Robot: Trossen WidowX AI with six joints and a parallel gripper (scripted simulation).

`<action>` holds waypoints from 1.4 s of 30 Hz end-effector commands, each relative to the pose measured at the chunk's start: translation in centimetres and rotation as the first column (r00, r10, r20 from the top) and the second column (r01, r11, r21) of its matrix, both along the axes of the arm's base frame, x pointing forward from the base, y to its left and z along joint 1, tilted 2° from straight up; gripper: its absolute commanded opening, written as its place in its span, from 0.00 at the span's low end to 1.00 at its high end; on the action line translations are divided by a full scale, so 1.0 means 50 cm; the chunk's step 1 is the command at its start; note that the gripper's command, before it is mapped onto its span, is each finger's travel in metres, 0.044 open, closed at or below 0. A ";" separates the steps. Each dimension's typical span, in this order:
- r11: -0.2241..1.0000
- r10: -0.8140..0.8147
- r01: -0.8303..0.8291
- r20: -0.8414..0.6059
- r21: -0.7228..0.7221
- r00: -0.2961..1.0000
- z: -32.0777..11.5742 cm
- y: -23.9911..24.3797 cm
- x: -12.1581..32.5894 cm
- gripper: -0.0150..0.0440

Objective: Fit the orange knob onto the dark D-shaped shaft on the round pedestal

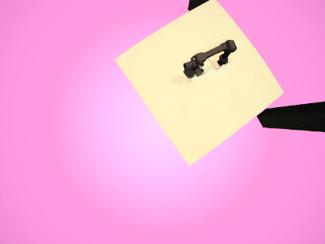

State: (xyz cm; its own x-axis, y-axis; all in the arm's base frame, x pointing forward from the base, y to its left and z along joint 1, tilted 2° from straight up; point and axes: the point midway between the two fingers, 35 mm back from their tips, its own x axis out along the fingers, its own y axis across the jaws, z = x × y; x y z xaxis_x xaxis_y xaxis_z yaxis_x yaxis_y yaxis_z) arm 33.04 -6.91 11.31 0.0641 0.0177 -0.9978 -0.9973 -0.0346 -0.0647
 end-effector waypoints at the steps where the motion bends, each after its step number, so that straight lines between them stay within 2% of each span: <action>1: 1.000 0.008 -0.008 0.001 0.004 1.000 -0.001 0.003 -0.005 0.25; 28: 1.000 0.008 -0.008 0.001 0.004 1.000 0.007 0.001 0.001 0.25; 35: 0.979 0.205 -0.205 0.004 -0.009 0.979 0.005 0.000 0.001 0.25; 42: 0.976 0.216 -0.215 0.004 -0.010 0.976 -0.001 0.001 -0.001 0.25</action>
